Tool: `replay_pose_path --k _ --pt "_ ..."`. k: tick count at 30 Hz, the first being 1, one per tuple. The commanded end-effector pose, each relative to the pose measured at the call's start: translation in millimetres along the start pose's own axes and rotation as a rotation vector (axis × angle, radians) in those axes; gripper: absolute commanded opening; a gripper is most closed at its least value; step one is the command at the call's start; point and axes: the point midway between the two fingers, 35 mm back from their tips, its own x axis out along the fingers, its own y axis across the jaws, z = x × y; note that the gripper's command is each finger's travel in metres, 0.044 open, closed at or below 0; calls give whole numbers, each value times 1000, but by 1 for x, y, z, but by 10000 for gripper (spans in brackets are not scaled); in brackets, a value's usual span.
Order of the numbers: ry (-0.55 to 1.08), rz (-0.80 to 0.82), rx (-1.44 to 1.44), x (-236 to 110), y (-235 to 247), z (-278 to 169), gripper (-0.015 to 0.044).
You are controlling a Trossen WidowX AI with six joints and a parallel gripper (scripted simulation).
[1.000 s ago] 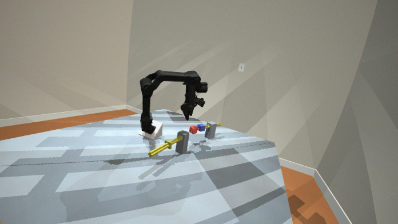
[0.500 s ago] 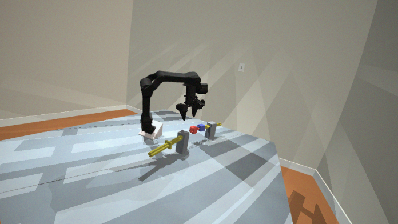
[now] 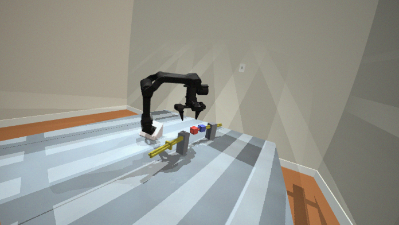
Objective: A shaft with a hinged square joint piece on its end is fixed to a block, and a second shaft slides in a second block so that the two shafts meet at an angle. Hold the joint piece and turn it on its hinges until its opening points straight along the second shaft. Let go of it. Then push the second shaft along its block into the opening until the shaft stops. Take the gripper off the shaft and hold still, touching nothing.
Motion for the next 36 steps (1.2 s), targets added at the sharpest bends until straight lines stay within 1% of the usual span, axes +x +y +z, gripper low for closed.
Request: replay_pose_path --k 1,36 --pt "5 -1 101 1 0 -1 440" --pt "21 -26 1163 13 -1 0 440"
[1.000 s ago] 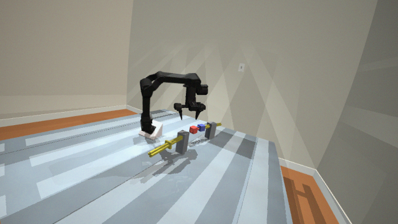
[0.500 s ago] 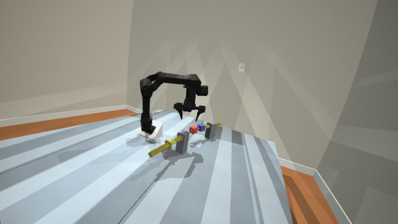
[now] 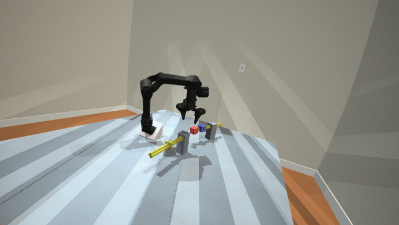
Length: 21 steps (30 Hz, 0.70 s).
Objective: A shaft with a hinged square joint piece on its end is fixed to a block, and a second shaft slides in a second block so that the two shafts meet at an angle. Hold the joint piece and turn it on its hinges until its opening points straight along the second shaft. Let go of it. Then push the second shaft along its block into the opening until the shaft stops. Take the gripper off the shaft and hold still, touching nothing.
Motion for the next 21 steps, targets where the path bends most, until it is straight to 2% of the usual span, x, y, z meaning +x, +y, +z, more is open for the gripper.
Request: replay_pose_path --k 1,7,21 --pt "1 -5 96 1 -1 0 440" --pt "2 -6 116 4 0 0 440" --pt "3 -4 118 57 1 2 440"
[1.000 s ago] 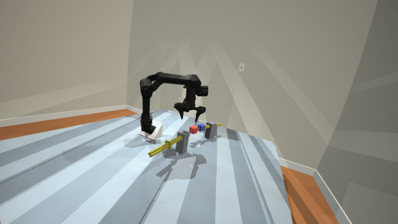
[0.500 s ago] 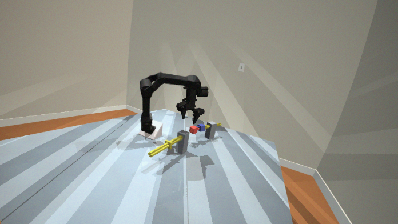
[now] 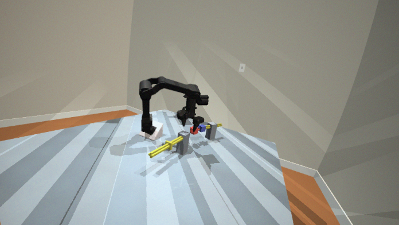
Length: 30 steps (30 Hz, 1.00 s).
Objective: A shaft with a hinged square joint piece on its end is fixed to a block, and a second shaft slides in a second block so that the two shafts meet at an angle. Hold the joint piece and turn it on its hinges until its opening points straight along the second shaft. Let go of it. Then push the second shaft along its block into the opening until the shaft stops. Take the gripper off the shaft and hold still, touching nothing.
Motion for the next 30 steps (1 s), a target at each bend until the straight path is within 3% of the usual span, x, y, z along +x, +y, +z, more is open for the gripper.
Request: replay_pose_path --k 1,7,22,30 --pt "-3 3 -5 12 -1 2 440" --pt "-4 4 -4 32 -2 5 440" --pt "-1 4 -3 37 -2 -41 440" --pt "-1 4 -3 44 -2 -44 440"
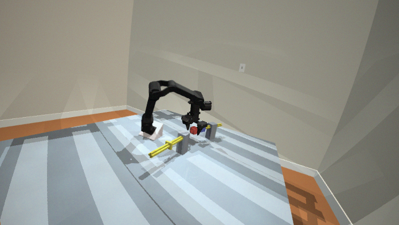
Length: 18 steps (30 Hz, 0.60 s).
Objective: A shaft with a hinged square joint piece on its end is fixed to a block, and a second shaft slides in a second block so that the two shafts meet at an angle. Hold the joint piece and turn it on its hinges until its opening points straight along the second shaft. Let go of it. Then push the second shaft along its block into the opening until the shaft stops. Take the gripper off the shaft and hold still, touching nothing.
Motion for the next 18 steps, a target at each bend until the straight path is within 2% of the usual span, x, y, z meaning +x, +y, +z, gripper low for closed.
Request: replay_pose_path --k 1,15,18 --pt "-1 -2 -1 5 0 -1 440" --pt "-2 -1 0 26 0 0 440" --pt "-2 -1 0 26 0 0 361"
